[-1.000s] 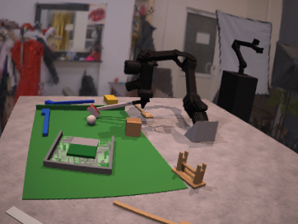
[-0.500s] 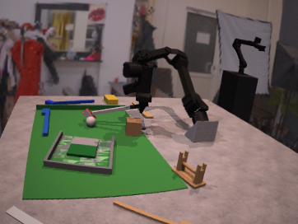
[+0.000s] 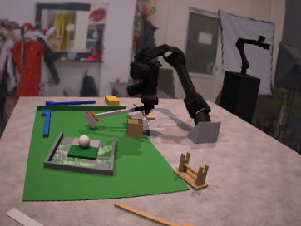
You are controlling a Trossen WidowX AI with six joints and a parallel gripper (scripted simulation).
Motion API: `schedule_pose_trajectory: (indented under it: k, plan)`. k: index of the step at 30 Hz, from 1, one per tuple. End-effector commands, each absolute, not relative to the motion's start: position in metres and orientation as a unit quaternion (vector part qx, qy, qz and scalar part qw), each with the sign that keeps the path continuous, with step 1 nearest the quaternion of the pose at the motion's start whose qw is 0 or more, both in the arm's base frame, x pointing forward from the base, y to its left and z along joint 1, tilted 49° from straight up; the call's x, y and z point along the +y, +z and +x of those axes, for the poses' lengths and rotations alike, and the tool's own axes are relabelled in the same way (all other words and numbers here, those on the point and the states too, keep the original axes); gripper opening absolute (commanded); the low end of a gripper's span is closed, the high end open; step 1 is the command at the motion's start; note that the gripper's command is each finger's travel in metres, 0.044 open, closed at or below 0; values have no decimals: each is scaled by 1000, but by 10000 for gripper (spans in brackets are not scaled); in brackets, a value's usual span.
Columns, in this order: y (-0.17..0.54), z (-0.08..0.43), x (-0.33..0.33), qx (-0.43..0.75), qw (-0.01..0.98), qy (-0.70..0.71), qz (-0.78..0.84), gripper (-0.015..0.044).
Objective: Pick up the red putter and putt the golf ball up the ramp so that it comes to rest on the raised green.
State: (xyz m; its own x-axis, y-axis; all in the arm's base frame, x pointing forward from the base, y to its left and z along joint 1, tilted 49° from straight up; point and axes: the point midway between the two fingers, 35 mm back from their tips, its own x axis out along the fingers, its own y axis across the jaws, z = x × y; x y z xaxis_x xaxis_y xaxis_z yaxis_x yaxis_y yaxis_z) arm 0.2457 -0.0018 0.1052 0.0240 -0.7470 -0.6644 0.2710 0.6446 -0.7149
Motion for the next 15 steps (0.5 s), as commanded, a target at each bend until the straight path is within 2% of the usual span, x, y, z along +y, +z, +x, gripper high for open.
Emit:
schedule_pose_trajectory:
  k: [1,15]
  plan:
    - [117,247,14,590,690,-370,-199,0]
    - [130,245,27,590,690,-369,-200,0]
